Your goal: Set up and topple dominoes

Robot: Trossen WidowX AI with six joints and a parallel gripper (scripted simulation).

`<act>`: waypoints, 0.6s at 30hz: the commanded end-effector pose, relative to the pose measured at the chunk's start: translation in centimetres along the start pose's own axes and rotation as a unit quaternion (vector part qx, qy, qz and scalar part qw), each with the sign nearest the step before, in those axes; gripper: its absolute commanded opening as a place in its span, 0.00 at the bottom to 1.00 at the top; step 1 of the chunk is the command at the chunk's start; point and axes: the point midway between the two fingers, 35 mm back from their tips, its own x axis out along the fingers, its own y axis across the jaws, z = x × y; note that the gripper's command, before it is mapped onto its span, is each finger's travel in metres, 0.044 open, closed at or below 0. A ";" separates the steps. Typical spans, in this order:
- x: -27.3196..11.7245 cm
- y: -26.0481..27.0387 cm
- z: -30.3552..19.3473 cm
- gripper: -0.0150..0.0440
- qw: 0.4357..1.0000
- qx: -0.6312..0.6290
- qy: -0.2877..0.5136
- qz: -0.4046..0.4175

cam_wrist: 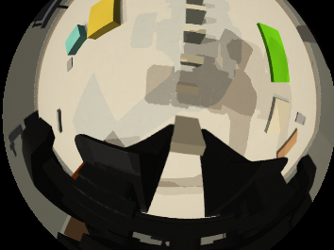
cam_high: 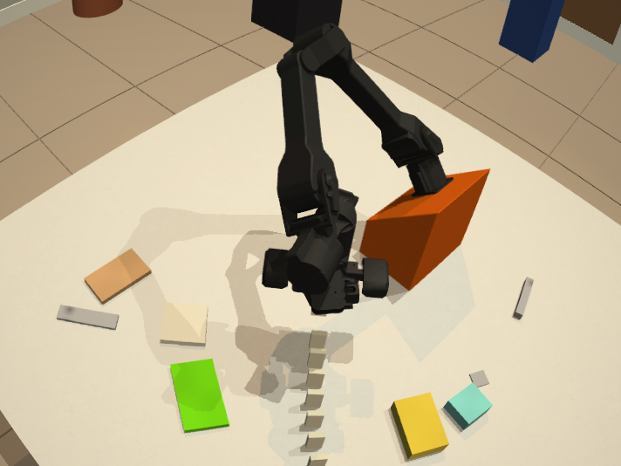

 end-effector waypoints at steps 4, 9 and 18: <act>4.1 0.2 -0.7 0.44 1.000 -0.006 0.007 -0.004; 5.5 0.3 -1.0 0.44 1.000 -0.005 0.008 -0.005; 5.5 0.3 -1.0 0.44 1.000 -0.005 0.008 -0.005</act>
